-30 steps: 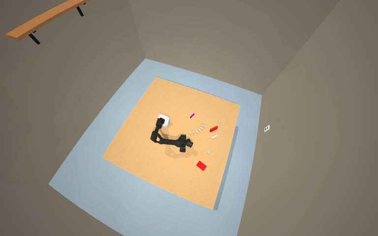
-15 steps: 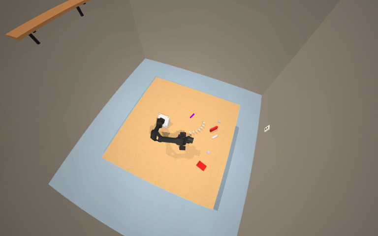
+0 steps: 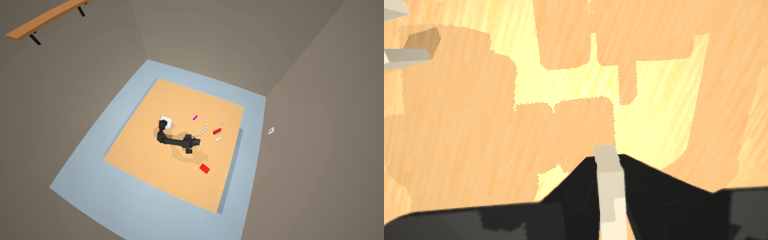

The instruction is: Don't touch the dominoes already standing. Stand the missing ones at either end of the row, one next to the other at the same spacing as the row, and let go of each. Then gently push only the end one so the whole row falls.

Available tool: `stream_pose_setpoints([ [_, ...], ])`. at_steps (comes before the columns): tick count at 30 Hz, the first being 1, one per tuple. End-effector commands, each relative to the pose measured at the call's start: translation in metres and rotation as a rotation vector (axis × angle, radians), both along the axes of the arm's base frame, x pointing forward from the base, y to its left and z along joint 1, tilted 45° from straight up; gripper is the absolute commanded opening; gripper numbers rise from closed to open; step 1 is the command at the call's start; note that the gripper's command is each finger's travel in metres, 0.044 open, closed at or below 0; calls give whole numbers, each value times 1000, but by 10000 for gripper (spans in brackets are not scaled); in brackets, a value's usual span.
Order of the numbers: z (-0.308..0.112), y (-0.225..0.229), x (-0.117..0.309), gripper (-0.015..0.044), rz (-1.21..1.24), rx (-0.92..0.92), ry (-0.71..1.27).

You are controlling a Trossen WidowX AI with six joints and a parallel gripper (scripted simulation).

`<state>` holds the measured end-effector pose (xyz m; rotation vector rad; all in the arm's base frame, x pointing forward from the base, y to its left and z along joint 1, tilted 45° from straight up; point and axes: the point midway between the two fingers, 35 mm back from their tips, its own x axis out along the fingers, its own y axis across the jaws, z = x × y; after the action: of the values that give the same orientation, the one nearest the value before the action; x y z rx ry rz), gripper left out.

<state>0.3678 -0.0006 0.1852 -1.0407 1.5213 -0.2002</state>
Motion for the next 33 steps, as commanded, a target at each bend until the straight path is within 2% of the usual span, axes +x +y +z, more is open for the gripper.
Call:
stream_pose_setpoints([
  [1,3,3,29,28,54,-11,42],
  [6,2,4,59,28,116,-23,91],
  [11,0,3,60,28,117,-9,92],
  [33,-45,-12,70,28,193,442,-14],
])
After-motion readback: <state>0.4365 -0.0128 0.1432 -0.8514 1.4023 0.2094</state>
